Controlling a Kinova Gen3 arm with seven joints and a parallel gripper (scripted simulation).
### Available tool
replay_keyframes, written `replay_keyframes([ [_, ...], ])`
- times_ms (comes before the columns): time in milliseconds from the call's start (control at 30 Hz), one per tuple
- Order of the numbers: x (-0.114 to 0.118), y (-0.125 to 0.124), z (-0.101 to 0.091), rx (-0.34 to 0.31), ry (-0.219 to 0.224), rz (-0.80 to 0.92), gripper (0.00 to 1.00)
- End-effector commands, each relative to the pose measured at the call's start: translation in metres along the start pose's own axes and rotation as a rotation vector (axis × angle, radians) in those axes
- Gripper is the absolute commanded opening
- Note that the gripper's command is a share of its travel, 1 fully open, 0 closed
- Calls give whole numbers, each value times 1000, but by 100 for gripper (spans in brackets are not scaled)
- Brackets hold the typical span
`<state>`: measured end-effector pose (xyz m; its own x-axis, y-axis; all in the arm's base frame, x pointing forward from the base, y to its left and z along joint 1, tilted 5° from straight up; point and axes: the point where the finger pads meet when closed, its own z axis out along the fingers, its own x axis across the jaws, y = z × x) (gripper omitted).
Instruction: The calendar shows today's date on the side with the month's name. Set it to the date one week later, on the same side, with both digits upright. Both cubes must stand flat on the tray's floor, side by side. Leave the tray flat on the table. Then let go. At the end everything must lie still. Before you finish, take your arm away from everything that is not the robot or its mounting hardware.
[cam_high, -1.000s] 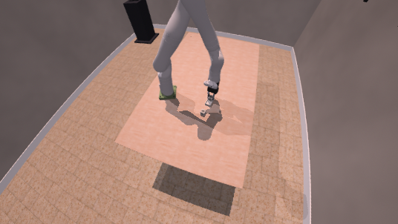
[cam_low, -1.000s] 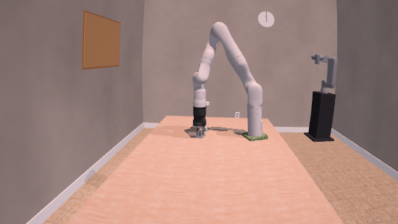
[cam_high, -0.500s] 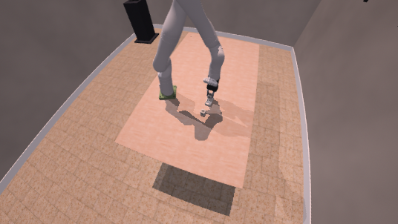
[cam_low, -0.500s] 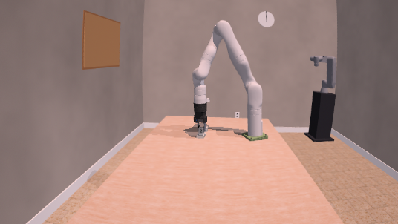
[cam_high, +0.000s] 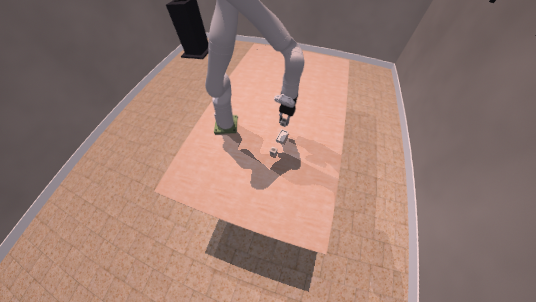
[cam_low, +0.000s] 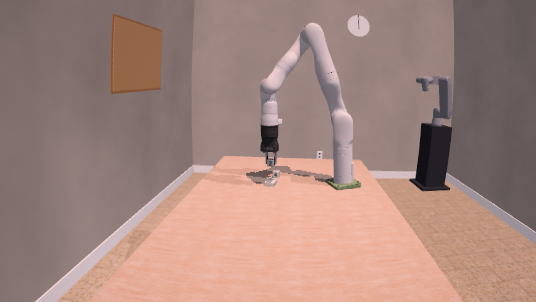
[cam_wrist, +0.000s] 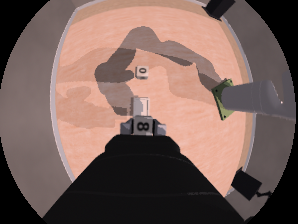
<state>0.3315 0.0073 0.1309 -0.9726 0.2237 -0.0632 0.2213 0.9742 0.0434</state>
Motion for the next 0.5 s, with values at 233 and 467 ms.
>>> replay_keyframes([
  [233,-5,0,-19,-4,-20,3,60],
  [467,-5,0,-19,-4,-20,3,60],
])
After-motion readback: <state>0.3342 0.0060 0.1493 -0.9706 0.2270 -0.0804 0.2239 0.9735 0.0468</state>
